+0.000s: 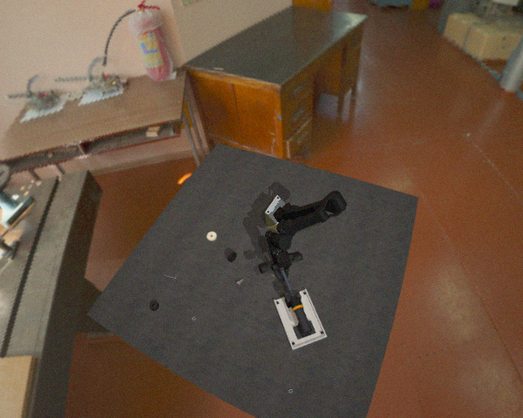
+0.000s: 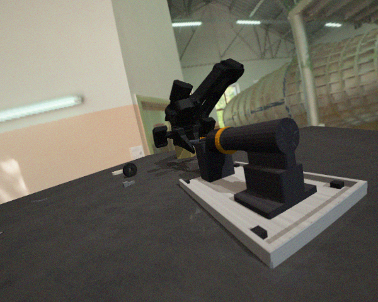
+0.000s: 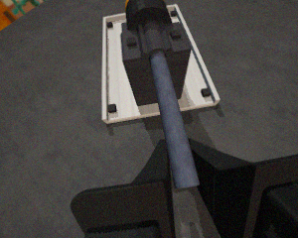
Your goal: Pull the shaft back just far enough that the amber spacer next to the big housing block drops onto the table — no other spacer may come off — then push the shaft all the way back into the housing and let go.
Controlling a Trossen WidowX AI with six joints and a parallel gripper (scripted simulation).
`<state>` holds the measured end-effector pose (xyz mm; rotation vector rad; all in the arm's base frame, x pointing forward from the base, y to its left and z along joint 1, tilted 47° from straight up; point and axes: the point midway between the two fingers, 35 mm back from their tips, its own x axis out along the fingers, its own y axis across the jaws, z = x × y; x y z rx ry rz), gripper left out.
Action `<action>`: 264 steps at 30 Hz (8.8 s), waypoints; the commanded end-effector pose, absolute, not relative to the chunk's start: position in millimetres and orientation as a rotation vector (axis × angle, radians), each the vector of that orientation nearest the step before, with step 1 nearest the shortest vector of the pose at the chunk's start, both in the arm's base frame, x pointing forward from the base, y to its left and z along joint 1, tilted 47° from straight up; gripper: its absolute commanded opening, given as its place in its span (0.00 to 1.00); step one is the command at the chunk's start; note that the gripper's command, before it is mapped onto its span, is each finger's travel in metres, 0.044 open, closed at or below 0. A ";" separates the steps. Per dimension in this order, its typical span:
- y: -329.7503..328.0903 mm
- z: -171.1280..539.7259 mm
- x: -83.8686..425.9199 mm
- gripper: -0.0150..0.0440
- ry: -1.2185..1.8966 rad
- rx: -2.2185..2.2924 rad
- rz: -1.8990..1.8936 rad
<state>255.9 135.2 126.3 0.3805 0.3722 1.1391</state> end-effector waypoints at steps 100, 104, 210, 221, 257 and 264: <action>128.2 119.7 248.6 0.25 0.371 0.378 1.142; 128.0 119.5 248.4 0.25 0.371 0.378 1.142; 121.1 112.8 241.4 0.25 0.371 0.378 1.142; 120.4 112.1 240.7 0.25 0.371 0.378 1.142; 123.9 116.3 245.9 0.25 0.371 0.378 1.142; 125.3 117.7 247.5 0.25 0.371 0.378 1.142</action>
